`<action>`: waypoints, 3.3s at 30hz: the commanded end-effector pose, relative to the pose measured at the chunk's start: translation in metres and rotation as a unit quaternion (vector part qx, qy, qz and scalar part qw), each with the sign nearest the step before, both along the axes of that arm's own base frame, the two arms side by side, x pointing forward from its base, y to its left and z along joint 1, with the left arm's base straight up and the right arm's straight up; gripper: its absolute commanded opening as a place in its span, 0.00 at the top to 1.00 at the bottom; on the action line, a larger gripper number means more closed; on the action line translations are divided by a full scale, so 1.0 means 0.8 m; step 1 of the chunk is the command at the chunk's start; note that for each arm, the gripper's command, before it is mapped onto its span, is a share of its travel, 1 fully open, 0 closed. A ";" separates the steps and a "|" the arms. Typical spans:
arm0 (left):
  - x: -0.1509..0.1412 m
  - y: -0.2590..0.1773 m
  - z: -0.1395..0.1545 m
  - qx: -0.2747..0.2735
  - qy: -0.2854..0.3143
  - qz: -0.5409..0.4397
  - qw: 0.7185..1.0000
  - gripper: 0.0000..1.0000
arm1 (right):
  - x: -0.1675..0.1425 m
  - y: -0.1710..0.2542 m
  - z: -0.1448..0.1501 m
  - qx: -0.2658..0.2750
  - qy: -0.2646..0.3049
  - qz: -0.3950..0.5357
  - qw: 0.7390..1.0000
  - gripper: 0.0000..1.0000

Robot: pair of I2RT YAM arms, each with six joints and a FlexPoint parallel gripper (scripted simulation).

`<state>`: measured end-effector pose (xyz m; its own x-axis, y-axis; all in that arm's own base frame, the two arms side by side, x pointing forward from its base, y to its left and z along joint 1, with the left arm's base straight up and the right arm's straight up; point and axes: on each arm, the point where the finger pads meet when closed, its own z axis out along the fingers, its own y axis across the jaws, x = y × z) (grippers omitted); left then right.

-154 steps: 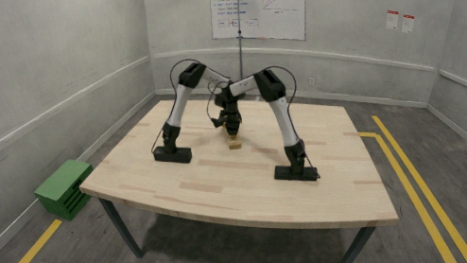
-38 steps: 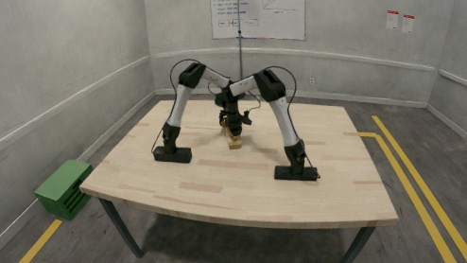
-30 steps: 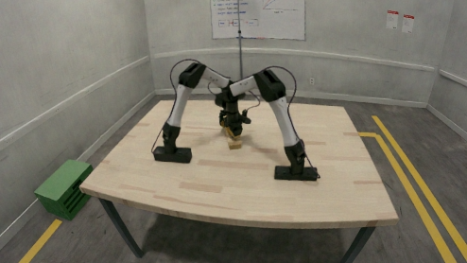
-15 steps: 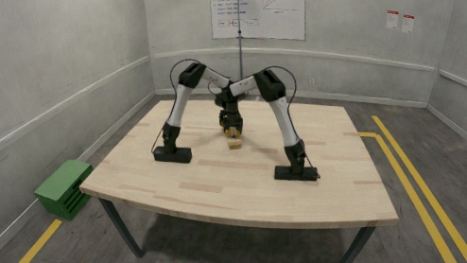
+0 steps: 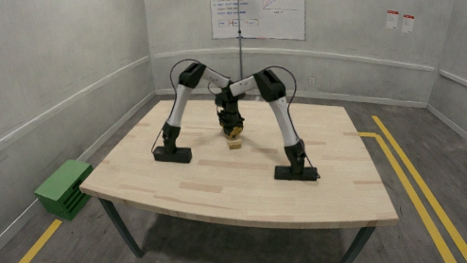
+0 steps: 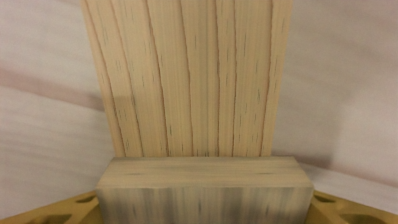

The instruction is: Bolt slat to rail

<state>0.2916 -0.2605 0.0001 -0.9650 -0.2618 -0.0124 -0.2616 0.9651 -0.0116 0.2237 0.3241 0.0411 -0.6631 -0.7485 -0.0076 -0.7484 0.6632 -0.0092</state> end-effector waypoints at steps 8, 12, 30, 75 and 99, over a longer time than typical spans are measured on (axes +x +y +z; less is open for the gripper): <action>0.002 -0.005 0.007 -0.007 -0.006 0.000 1.000 0.33 | 0.000 0.003 0.011 0.002 -0.002 0.368 0.930 0.64; 0.002 -0.005 0.007 -0.007 -0.006 0.000 1.000 0.33 | 0.000 0.003 0.011 0.000 -0.002 0.446 0.895 0.64; 0.002 -0.005 0.007 -0.007 -0.006 0.000 1.000 0.33 | 0.000 0.003 0.011 -0.002 -0.001 0.622 0.783 0.64; 0.002 -0.005 0.007 -0.007 -0.006 0.000 1.000 0.33 | 0.000 0.003 0.004 -0.002 0.000 0.622 0.783 0.64; 0.002 -0.005 0.007 -0.007 -0.006 0.000 1.000 0.33 | 0.000 0.003 -0.002 -0.002 0.000 0.622 0.783 0.64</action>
<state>0.2916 -0.2605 0.0001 -0.9650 -0.2618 -0.0124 -0.2616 0.9651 -0.0116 0.2234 0.3239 0.0429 0.5697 -0.8218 0.0072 -0.8218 -0.5698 -0.0063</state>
